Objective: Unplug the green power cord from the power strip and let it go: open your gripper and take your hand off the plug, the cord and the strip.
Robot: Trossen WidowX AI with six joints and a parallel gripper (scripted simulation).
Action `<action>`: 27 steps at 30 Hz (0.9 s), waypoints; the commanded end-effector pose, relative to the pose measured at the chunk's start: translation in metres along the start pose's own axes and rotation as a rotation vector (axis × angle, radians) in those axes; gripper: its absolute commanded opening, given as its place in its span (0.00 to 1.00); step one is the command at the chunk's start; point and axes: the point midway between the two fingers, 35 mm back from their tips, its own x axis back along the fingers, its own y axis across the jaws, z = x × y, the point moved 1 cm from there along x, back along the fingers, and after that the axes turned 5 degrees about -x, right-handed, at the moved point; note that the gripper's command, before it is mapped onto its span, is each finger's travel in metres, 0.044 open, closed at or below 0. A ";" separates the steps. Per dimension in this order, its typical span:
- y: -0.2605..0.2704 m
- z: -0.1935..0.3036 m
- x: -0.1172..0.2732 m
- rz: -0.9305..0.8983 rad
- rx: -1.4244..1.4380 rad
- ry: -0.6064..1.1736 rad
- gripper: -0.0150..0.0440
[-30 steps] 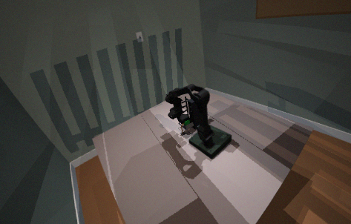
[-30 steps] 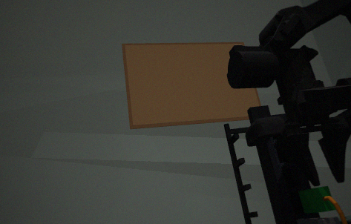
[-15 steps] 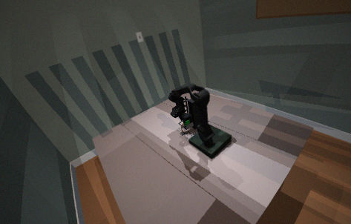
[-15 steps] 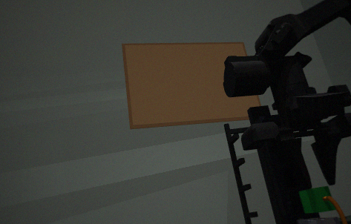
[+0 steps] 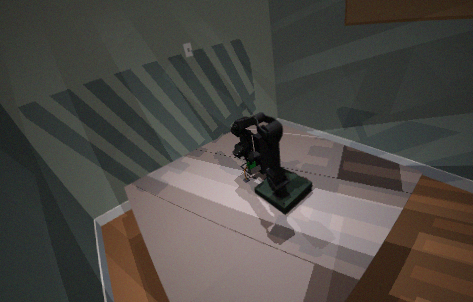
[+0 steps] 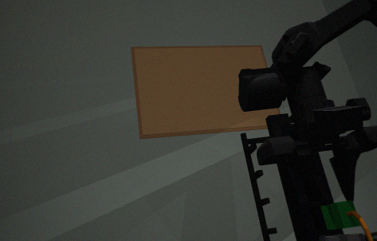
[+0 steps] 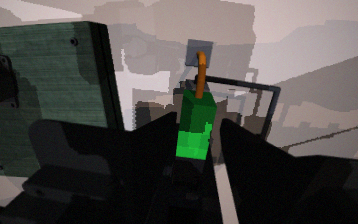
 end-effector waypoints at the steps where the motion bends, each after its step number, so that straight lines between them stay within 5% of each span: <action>1: 0.001 0.000 -0.005 -0.005 0.003 -0.003 0.53; 7: 0.001 0.000 -0.011 -0.005 0.003 -0.003 0.53; 10: 0.000 0.001 -0.008 -0.002 0.000 0.000 0.39; 20: 0.000 0.000 -0.008 -0.002 0.000 0.000 0.25; 27: 0.000 -0.008 -0.008 -0.002 0.000 -0.001 0.25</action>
